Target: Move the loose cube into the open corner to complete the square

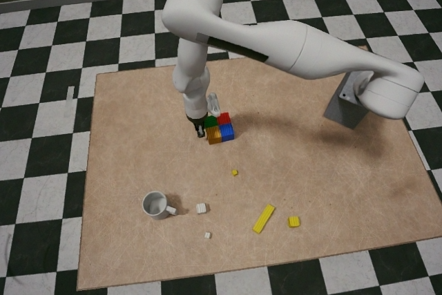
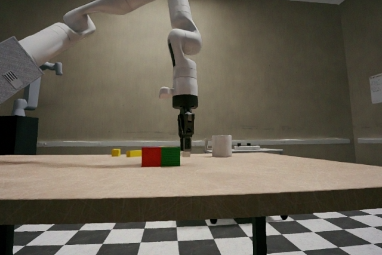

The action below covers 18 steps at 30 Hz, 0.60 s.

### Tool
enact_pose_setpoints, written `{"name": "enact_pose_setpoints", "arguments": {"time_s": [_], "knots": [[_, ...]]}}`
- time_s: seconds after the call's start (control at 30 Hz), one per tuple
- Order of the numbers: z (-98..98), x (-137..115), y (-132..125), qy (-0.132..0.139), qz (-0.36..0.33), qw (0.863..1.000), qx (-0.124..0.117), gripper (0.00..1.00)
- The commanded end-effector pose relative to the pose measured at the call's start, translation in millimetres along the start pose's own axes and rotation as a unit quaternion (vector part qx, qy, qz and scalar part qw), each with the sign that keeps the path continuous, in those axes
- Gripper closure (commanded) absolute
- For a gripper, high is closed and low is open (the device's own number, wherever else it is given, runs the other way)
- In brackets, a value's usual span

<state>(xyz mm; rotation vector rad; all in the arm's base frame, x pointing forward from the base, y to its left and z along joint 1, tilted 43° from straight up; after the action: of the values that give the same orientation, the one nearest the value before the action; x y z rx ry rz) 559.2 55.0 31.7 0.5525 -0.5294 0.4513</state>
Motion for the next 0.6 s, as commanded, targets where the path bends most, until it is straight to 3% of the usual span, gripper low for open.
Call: {"name": "enact_pose_setpoints", "arguments": {"time_s": [0.0, 0.57], "knots": [[-9.5, -1.9, 1.5, 0.002, -0.001, 1.0, 0.003, 0.48], [-19.4, -2.0, 1.6, 0.002, -0.001, 1.0, 0.003, 0.48]]}}
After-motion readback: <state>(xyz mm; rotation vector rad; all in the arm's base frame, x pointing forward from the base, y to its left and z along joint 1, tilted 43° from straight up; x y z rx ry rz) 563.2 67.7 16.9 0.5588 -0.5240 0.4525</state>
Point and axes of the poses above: the point where the finger pads meet when closed, its own z axis back along the fingers, its own y axis across the jaws, x = y × z, the point moved 7 cm from there along z, back along the fingers, and after that the axes turned 14 degrees about z, right-handed, at the moved point
